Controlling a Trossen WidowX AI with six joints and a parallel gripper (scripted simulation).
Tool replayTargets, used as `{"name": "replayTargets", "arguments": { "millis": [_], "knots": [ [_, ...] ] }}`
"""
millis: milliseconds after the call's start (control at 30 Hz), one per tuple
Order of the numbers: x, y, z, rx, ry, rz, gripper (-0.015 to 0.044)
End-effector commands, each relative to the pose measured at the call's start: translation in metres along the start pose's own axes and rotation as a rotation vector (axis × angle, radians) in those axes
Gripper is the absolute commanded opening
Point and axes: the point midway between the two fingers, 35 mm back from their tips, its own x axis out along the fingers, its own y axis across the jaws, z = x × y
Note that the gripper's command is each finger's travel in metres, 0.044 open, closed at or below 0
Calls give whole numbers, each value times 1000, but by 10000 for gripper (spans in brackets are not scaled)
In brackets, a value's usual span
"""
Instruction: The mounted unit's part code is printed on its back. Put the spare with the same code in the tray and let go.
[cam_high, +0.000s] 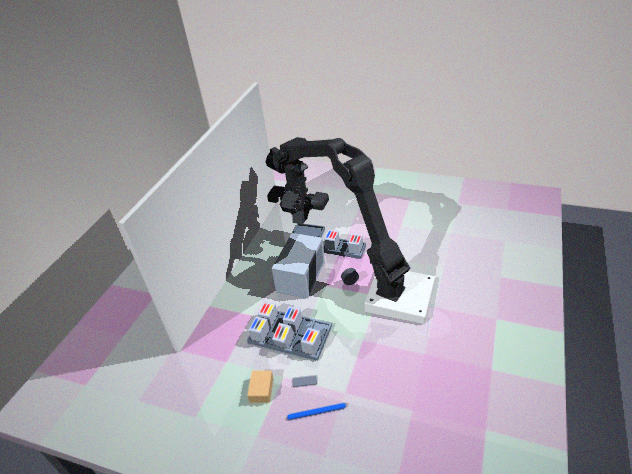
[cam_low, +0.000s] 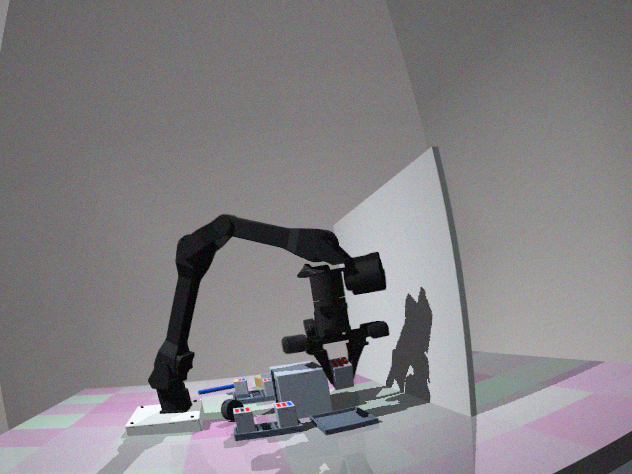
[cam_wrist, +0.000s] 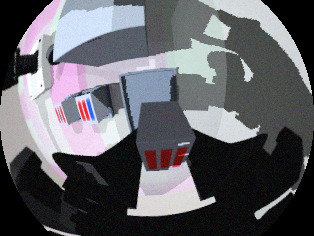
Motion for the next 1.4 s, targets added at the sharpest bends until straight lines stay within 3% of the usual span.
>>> {"name": "replayTargets", "arguments": {
  "millis": [0,1367],
  "knots": [
    [4,1,0,-5,1,5,0],
    [33,5,2,-5,1,6,0]
  ]
}}
